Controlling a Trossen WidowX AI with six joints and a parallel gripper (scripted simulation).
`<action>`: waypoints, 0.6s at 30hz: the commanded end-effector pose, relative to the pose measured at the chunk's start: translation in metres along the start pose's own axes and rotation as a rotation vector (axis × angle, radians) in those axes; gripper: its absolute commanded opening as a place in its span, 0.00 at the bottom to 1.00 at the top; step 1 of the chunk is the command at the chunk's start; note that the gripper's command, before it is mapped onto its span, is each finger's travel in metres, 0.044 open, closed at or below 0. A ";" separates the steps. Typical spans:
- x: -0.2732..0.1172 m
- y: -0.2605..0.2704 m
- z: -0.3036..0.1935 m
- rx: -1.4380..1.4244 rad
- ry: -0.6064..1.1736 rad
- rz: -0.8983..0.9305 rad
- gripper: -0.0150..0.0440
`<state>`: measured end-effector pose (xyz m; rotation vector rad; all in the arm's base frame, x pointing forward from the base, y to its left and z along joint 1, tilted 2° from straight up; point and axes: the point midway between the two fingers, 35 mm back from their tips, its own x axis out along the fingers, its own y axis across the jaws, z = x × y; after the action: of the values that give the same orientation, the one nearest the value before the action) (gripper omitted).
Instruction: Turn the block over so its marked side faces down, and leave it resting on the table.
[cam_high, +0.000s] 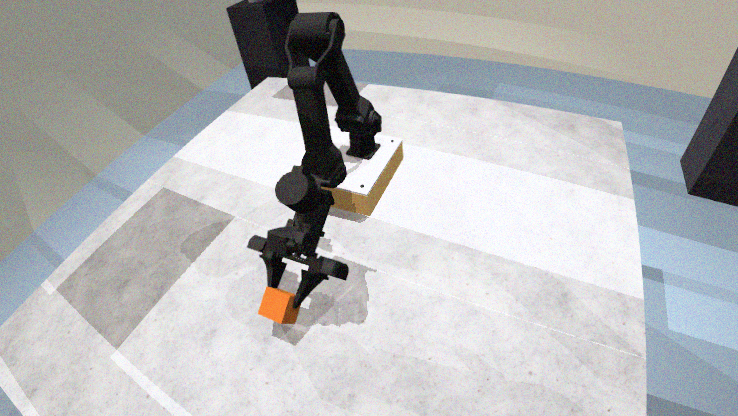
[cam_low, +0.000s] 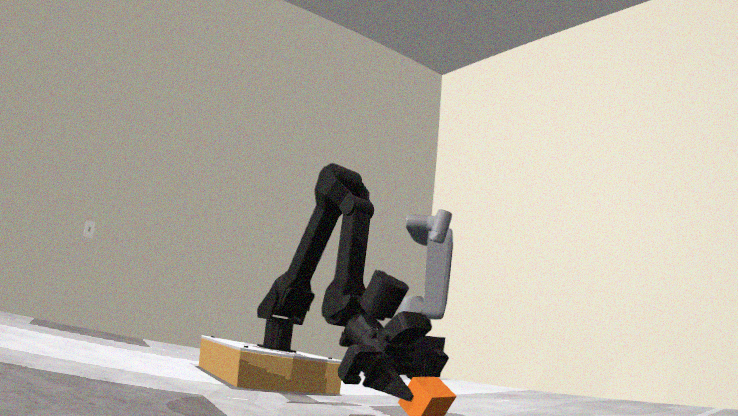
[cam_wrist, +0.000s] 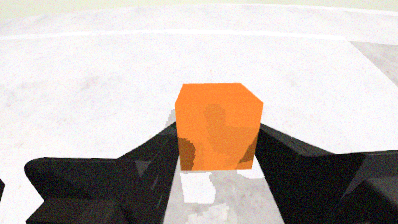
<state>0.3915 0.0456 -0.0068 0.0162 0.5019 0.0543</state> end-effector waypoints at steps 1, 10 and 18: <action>0.000 -0.001 0.001 0.000 -0.007 -0.004 0.34; 0.000 -0.001 0.001 0.000 -0.007 -0.004 0.74; 0.000 -0.001 0.001 0.000 -0.007 -0.004 1.00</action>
<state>0.3921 0.0455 -0.0057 0.0167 0.4962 0.0538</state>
